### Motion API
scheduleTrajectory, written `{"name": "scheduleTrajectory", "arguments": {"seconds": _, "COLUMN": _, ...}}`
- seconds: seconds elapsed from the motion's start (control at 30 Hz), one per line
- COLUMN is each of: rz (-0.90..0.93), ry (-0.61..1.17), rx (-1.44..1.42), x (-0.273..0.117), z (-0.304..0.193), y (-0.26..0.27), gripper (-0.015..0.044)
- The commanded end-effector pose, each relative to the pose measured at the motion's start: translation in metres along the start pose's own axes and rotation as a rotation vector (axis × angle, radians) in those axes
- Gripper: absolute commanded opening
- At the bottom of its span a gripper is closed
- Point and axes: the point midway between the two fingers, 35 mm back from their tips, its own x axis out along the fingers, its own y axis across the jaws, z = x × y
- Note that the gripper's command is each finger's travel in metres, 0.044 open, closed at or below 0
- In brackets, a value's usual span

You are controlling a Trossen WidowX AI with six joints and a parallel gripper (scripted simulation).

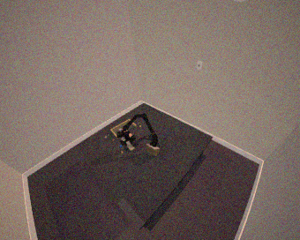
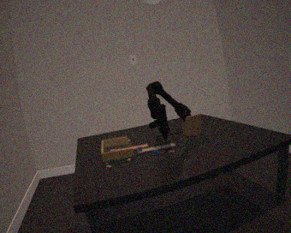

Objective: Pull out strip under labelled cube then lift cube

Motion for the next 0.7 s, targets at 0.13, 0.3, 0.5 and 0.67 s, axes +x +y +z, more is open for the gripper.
{"name": "scheduleTrajectory", "arguments": {"seconds": 0.13, "rz": -0.005, "ry": 0.000, "rx": 0.017, "x": -0.004, "z": 0.028, "y": 0.003, "gripper": 0.0440}}
{"name": "scheduleTrajectory", "arguments": {"seconds": 0.3, "rz": -0.005, "ry": 0.000, "rx": 0.017, "x": -0.006, "z": 0.044, "y": 0.006, "gripper": 0.0440}}
{"name": "scheduleTrajectory", "arguments": {"seconds": 0.5, "rz": -0.005, "ry": -0.001, "rx": 0.018, "x": -0.010, "z": 0.063, "y": 0.009, "gripper": 0.0440}}
{"name": "scheduleTrajectory", "arguments": {"seconds": 0.67, "rz": -0.005, "ry": -0.002, "rx": 0.019, "x": -0.012, "z": 0.079, "y": 0.011, "gripper": 0.0440}}
